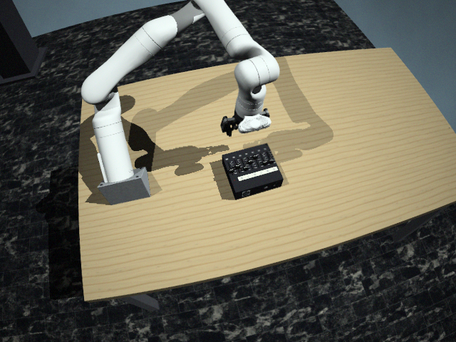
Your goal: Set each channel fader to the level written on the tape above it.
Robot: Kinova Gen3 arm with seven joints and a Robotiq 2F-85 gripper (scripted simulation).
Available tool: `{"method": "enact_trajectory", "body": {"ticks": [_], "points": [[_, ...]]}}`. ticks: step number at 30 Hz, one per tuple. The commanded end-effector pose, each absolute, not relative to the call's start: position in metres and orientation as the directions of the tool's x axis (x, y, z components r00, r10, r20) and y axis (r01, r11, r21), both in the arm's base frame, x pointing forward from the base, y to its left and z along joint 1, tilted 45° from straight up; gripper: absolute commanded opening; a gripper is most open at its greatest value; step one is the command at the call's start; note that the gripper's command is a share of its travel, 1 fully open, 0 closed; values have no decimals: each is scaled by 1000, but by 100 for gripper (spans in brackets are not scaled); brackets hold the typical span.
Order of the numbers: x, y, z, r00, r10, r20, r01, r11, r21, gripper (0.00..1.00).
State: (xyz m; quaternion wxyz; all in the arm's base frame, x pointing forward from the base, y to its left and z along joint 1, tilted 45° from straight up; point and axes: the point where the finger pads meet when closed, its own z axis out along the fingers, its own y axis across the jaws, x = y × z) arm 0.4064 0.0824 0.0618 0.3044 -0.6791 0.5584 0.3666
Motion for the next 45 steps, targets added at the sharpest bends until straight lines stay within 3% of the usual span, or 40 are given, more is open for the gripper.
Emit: {"method": "enact_trajectory", "body": {"ticks": [1, 23, 40, 45], "points": [[407, 82, 62, 108, -536, -838, -982, -190, -5, 100], [408, 75, 61, 206, -523, -827, -966, -245, -86, 100], [413, 46, 55, 601, -405, -689, -784, -467, -409, 100], [416, 33, 52, 746, -320, -584, -648, -551, -525, 100]]}}
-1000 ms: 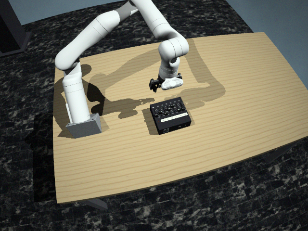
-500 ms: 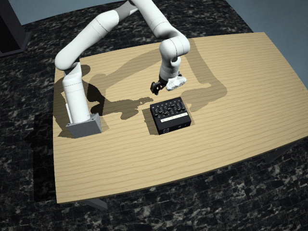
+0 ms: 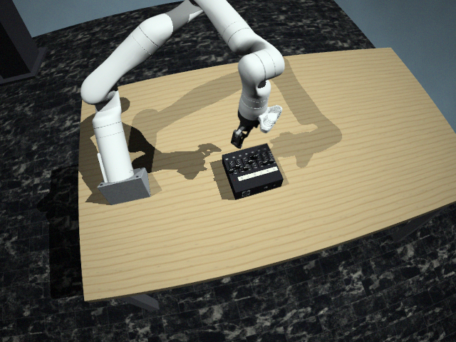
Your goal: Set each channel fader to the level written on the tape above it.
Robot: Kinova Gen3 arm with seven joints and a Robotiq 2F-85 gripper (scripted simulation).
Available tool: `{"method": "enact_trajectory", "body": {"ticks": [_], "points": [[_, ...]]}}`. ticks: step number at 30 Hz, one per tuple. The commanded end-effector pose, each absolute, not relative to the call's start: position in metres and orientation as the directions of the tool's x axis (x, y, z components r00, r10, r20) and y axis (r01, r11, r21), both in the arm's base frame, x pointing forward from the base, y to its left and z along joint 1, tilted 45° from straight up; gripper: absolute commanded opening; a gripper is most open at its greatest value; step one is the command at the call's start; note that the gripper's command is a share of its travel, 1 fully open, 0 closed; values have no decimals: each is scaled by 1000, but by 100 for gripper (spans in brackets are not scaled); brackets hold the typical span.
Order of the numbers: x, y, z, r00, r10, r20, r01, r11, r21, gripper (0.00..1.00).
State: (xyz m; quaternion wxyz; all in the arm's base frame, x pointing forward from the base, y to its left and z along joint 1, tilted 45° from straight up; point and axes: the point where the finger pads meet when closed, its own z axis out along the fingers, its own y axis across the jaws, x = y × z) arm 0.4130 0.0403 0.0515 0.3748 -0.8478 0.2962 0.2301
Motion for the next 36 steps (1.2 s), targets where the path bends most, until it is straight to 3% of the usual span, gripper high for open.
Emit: {"method": "enact_trajectory", "body": {"ticks": [1, 10, 22, 36], "points": [[417, 30, 52, 772, -301, -560, -617, -566, -546, 100], [423, 4, 48, 940, -108, -324, -310, -667, -677, 100], [429, -19, 45, 991, 76, -109, -25, -701, -712, 100], [432, -30, 44, 986, 165, -9, 110, -700, -706, 100]]}}
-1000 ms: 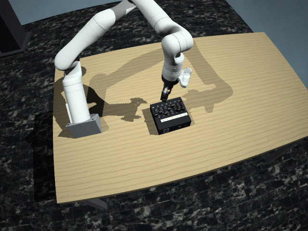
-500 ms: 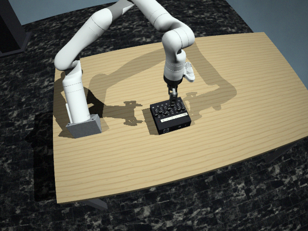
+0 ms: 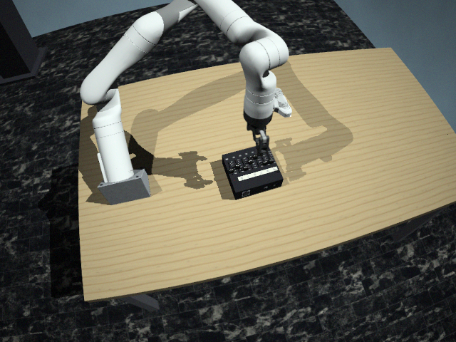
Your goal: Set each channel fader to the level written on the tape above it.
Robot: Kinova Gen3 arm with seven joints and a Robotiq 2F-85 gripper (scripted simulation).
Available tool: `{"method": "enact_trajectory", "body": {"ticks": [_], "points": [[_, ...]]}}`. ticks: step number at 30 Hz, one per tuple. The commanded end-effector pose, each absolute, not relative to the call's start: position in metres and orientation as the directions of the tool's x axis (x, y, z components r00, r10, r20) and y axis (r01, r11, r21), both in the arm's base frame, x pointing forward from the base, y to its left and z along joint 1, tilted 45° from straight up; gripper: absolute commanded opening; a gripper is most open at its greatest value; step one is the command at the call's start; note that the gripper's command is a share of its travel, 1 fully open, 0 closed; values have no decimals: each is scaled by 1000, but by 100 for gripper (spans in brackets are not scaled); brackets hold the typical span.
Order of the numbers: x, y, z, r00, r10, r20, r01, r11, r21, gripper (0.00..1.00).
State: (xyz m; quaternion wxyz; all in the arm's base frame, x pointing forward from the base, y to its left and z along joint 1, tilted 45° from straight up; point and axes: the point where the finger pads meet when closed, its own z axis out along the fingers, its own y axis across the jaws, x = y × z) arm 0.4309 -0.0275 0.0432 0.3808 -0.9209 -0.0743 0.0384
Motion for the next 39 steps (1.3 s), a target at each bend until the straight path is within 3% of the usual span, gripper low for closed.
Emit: {"method": "enact_trajectory", "body": {"ticks": [1, 27, 39], "points": [[432, -30, 44, 986, 167, -8, 113, -700, -706, 100], [432, -29, 43, 989, 148, -27, 86, -703, -706, 100], [430, -19, 33, 979, -25, -201, -159, -712, -684, 100]]}}
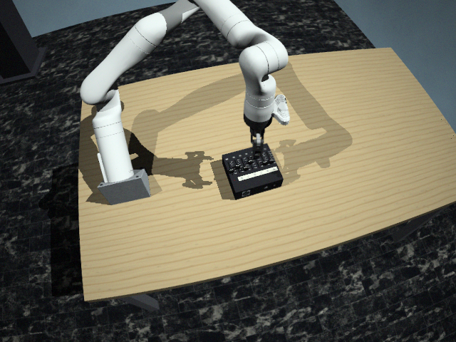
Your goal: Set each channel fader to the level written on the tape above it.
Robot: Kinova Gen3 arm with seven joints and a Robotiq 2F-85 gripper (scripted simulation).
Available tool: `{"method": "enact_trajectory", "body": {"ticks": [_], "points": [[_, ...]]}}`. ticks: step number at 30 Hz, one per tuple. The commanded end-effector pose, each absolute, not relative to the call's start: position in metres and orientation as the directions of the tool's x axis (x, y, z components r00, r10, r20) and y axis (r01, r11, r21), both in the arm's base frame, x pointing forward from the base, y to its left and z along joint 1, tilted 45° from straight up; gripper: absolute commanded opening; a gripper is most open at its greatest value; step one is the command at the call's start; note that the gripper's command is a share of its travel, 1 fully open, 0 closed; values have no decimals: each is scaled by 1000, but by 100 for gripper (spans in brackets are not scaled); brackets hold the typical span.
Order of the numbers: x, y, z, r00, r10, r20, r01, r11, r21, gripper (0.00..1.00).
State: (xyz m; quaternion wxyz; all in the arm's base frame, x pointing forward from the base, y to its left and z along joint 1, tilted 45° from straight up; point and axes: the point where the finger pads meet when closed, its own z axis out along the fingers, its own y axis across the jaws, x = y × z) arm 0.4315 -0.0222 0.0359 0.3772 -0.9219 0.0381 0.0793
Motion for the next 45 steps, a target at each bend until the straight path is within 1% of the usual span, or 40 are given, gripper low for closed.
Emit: {"method": "enact_trajectory", "body": {"ticks": [1, 3, 5, 10, 20, 22, 29, 36, 45], "points": [[429, -18, 31, 974, -48, -223, -190, -710, -678, 100], [429, -15, 28, 958, -96, -270, -257, -704, -662, 100], [429, -15, 28, 958, -96, -270, -257, -704, -662, 100], [427, -8, 21, 891, -228, -394, -437, -670, -600, 100], [424, 5, 3, 638, -480, -603, -760, -519, -391, 100], [424, 5, 3, 638, -480, -603, -760, -519, -391, 100], [422, 12, -7, 429, -597, -678, -895, -383, -229, 100], [421, 16, -14, 268, -658, -703, -956, -273, -109, 100], [421, 18, -18, 189, -681, -708, -975, -217, -51, 100]]}}
